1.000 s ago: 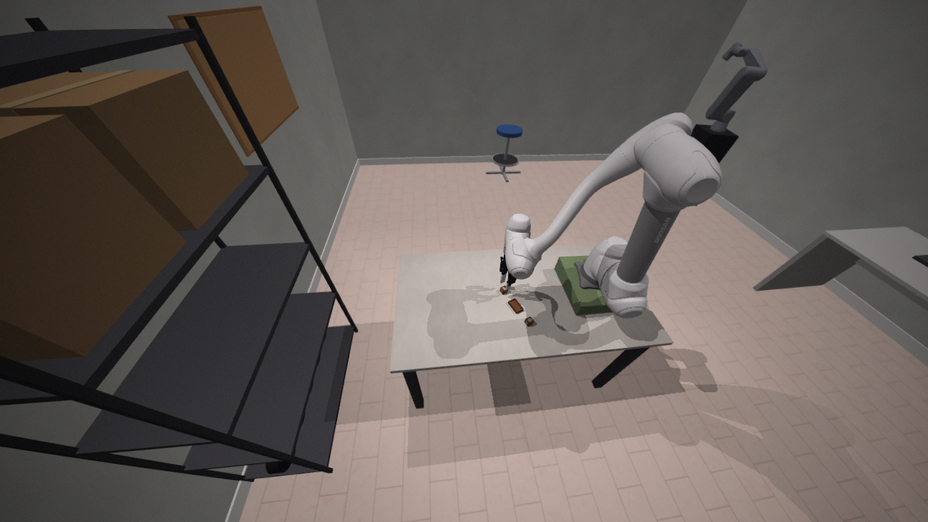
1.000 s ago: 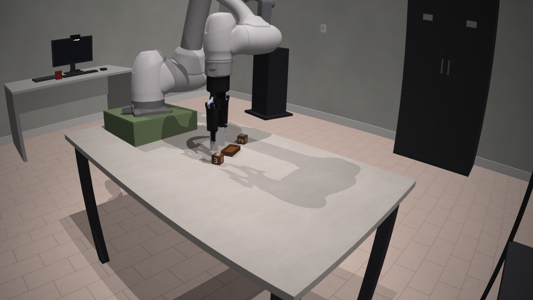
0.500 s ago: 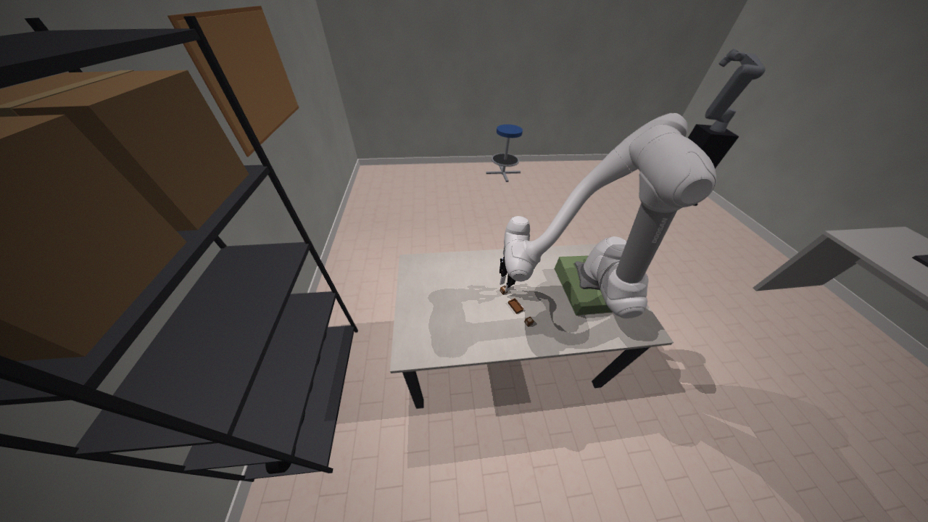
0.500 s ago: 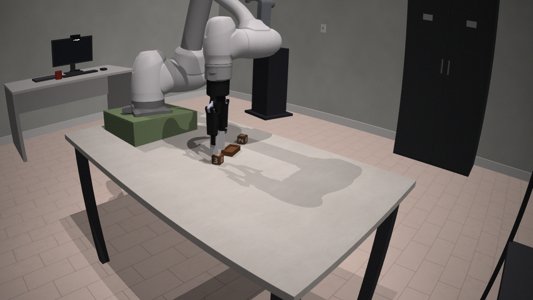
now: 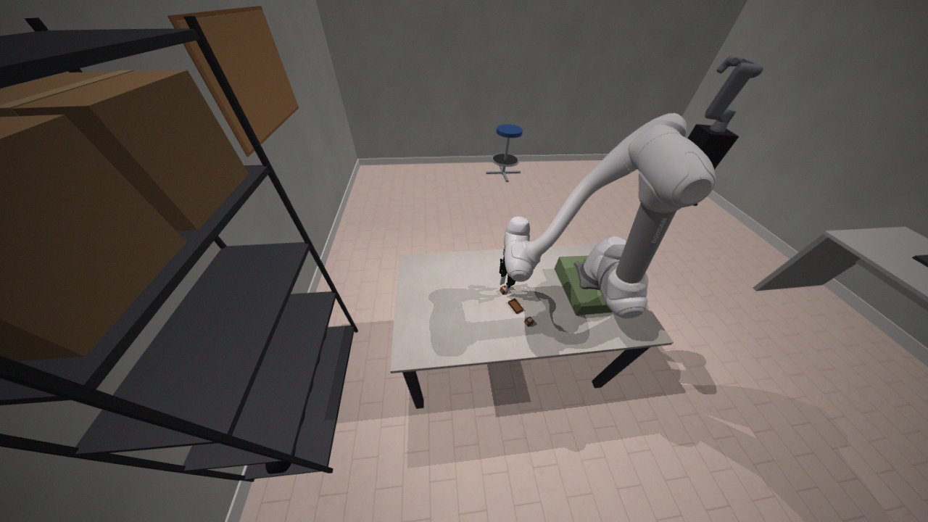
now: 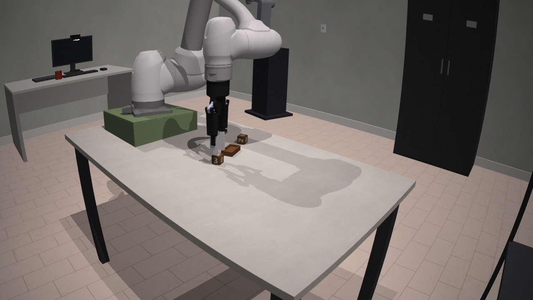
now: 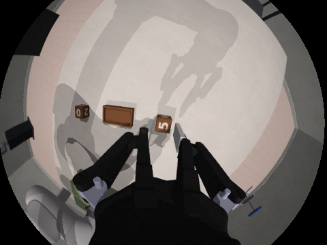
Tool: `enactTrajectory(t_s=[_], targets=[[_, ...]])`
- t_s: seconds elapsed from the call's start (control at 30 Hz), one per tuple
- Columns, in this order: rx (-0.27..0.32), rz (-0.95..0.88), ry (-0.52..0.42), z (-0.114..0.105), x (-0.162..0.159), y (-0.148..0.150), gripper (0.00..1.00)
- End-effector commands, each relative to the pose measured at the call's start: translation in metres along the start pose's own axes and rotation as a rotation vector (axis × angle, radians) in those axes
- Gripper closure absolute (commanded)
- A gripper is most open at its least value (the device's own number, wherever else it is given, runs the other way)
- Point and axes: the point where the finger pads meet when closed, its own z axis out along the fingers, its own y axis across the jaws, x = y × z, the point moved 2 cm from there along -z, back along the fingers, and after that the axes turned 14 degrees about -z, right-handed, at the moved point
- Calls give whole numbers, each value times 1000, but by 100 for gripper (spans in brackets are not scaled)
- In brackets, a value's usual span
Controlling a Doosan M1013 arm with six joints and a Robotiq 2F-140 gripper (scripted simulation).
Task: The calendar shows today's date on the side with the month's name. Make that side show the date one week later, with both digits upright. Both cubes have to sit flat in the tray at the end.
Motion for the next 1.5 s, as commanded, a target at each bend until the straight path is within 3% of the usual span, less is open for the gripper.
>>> enactTrajectory(t_s=[0.0,1.07,1.47], targets=[[0,0,0,0,0,0,64],[0,0,0,1,0,0,64],[0,0,0,17,0,0,64]])
